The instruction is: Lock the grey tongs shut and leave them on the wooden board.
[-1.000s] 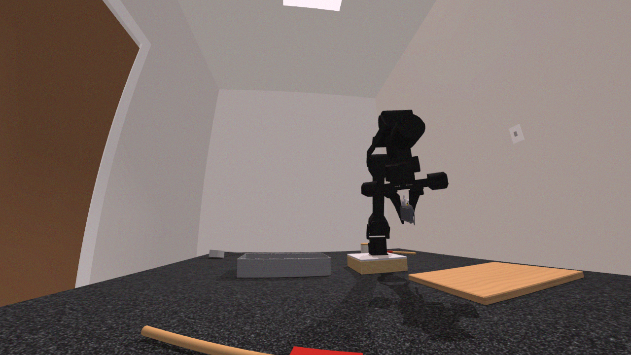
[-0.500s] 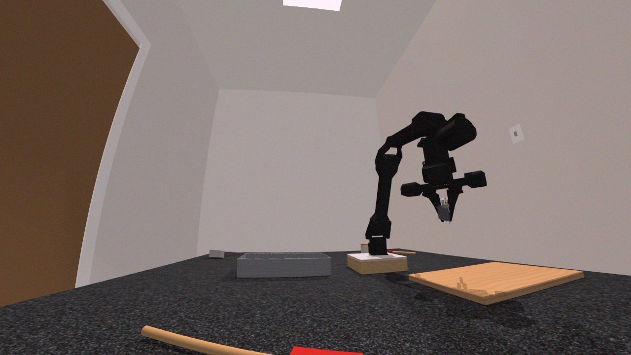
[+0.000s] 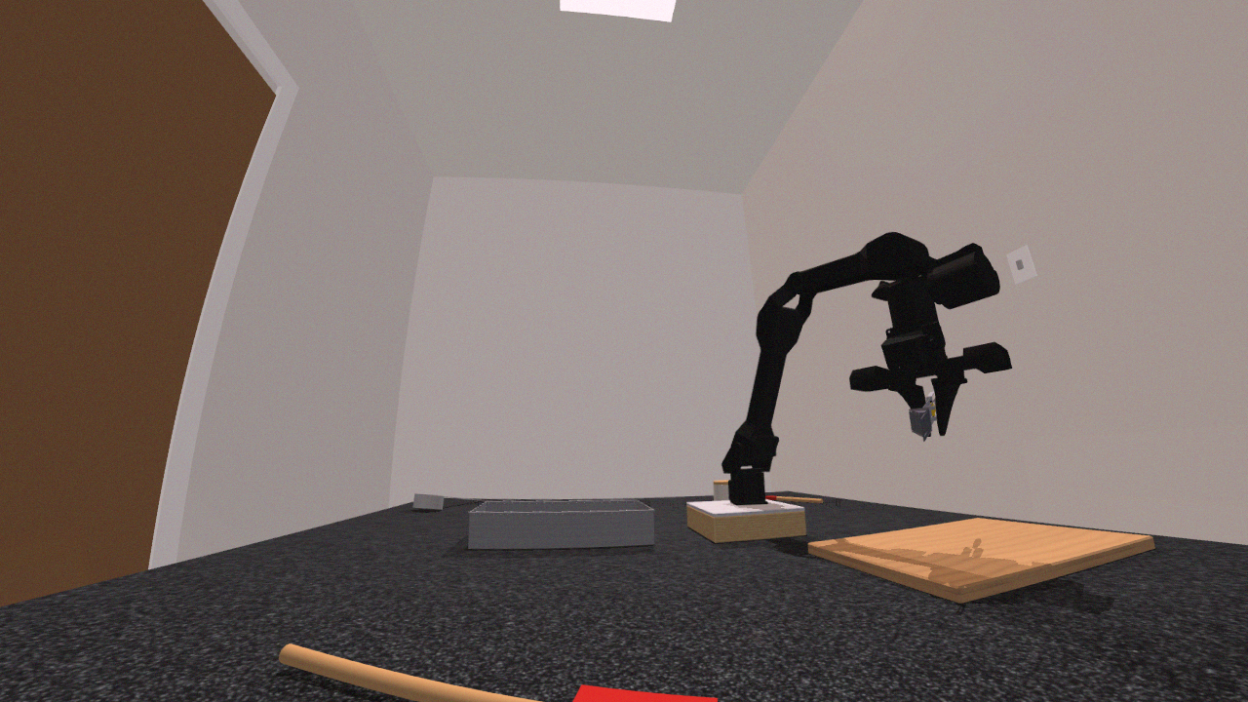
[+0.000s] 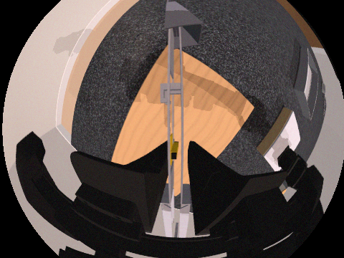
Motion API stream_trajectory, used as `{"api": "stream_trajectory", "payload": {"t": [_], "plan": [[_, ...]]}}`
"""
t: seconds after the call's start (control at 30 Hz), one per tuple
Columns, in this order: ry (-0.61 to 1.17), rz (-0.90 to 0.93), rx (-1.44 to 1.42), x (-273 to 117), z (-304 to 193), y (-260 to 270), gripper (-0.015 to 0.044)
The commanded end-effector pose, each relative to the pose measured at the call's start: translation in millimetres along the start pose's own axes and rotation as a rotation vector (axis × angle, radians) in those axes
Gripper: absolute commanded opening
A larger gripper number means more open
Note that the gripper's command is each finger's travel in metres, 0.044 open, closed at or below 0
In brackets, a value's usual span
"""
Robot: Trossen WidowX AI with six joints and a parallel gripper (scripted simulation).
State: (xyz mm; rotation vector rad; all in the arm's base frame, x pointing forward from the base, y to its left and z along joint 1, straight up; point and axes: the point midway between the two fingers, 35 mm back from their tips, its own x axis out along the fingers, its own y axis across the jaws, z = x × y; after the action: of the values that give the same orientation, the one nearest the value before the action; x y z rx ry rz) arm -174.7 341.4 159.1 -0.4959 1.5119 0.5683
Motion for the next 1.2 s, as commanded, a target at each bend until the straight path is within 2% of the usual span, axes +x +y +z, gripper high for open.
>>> {"api": "stream_trajectory", "payload": {"t": [0.0,0.33,0.67,0.93,1.17], "plan": [[0.001,0.0,0.052,0.3,-21.3,2.9,-0.015],[0.006,-0.002,0.175,0.1,-76.4,5.8,-0.015],[0.039,-0.019,0.167,3.0,-77.2,4.0,-0.015],[0.302,-0.106,0.108,18.3,-77.1,-7.6,-0.015],[0.568,-0.113,0.08,22.4,-75.6,-13.1,-0.015]]}}
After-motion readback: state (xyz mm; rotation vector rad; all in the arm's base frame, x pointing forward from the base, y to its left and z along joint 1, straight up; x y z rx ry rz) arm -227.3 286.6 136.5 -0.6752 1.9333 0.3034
